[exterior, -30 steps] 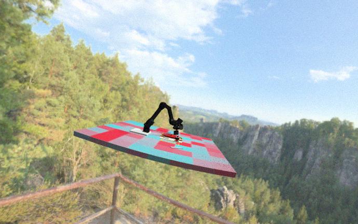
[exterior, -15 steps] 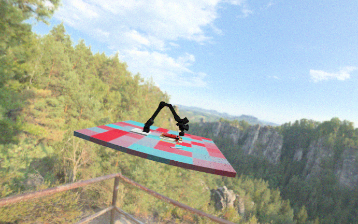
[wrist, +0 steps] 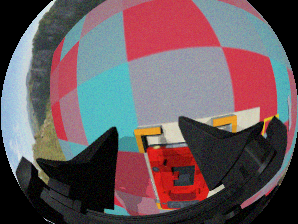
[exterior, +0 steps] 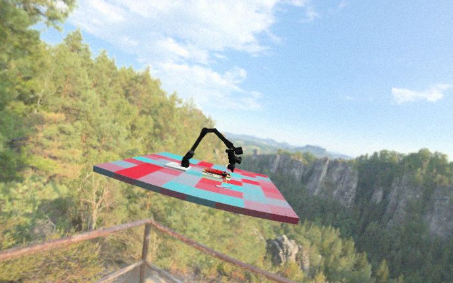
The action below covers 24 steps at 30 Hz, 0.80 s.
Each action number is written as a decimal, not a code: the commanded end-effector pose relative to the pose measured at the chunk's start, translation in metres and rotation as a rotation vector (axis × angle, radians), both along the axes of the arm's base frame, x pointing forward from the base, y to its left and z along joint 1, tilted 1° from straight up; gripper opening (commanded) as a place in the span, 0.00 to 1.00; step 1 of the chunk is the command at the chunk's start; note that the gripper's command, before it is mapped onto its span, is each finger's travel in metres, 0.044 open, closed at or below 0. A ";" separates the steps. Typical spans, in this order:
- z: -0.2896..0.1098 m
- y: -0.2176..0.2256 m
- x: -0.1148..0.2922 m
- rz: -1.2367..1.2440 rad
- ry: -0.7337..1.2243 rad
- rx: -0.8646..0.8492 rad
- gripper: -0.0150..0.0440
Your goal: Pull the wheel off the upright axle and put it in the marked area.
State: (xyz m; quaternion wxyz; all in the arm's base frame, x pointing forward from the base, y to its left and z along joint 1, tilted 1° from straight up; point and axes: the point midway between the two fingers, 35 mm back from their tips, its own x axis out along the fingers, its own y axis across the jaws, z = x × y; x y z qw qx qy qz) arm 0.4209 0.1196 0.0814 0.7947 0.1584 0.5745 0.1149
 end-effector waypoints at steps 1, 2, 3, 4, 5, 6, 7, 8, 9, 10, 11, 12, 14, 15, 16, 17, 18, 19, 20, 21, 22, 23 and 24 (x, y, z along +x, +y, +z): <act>0.020 -0.071 -0.019 0.011 0.110 -0.224 0.76; 0.023 -0.079 -0.023 0.016 0.127 -0.247 0.76; 0.026 -0.087 -0.027 0.021 0.144 -0.269 0.76; 0.029 -0.094 -0.031 0.026 0.163 -0.291 0.76; 0.033 -0.102 -0.035 0.033 0.182 -0.312 0.76; 0.036 -0.109 -0.040 0.040 0.201 -0.333 0.76; 0.040 -0.116 -0.045 0.047 0.221 -0.353 0.76; 0.043 -0.124 -0.050 0.055 0.241 -0.372 0.76; 0.047 -0.131 -0.055 0.064 0.262 -0.391 0.76; 0.050 -0.136 -0.059 0.071 0.279 -0.405 0.76; 0.052 -0.140 -0.062 0.076 0.290 -0.414 0.76; 0.053 -0.141 -0.063 0.078 0.293 -0.417 0.76; 0.053 -0.141 -0.063 0.078 0.294 -0.418 0.76; 0.053 -0.141 -0.063 0.078 0.294 -0.418 0.76; 0.053 -0.141 -0.063 0.078 0.294 -0.418 0.76; 0.053 -0.141 -0.063 0.078 0.294 -0.418 0.76; 0.053 -0.141 -0.063 0.078 0.294 -0.418 0.76; 0.053 -0.141 -0.063 0.078 0.294 -0.418 0.76; 0.053 -0.141 -0.063 0.078 0.294 -0.418 0.76; 0.053 -0.141 -0.063 0.078 0.294 -0.418 0.76; 0.053 -0.142 -0.062 0.078 0.294 -0.418 0.76; 0.053 -0.143 -0.061 0.078 0.294 -0.418 0.76; 0.053 -0.144 -0.059 0.078 0.293 -0.418 0.76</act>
